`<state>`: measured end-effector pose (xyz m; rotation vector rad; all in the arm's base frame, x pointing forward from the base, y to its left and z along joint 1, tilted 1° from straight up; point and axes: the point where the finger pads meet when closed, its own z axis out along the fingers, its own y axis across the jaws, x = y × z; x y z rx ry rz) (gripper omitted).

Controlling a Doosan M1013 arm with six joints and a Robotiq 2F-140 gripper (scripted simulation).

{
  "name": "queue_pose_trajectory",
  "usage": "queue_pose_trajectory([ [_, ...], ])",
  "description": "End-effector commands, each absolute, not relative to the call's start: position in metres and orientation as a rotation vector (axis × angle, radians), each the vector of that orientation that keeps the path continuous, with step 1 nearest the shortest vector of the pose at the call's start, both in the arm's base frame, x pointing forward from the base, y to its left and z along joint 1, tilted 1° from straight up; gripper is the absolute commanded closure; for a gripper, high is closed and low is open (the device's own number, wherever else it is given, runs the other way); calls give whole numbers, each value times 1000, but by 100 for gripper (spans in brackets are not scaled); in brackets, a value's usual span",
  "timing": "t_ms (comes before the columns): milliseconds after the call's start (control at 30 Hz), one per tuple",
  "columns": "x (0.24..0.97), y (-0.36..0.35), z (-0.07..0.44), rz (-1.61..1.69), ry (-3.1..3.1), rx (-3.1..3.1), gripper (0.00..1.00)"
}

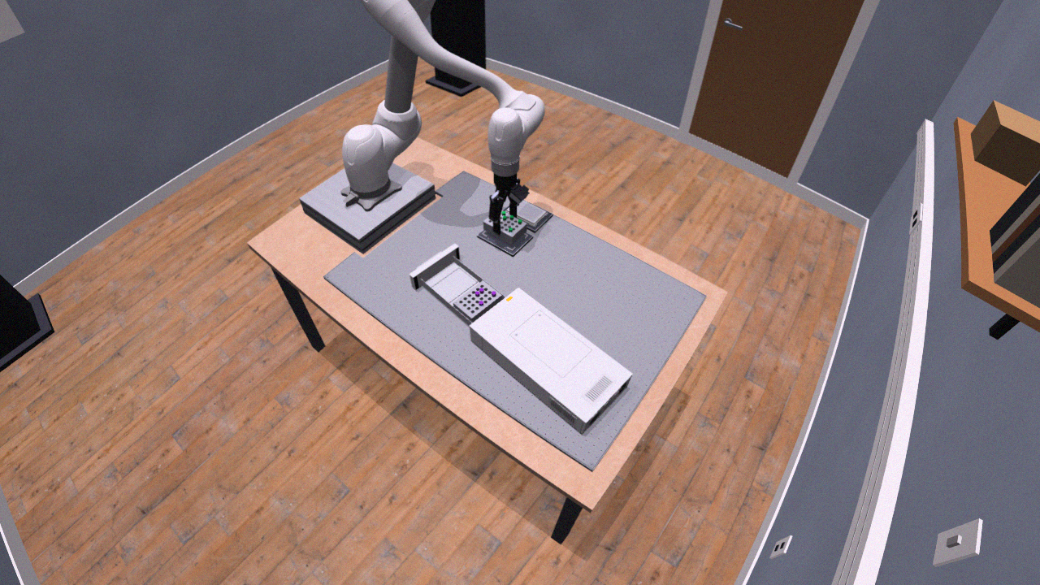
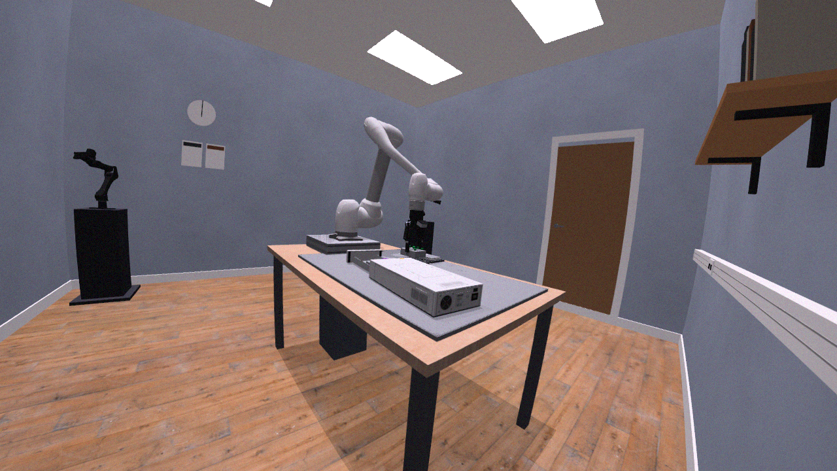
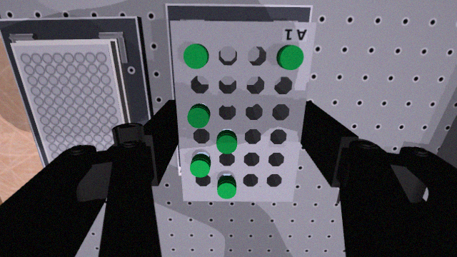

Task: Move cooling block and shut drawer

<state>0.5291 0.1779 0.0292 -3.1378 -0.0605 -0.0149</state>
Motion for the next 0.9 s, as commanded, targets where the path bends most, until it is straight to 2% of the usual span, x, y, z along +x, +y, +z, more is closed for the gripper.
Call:
queue_pose_trajectory([
  [0,530,178,30,-17,-60,-3137,90],
  [867,530,178,33,-17,-60,-3137,90],
])
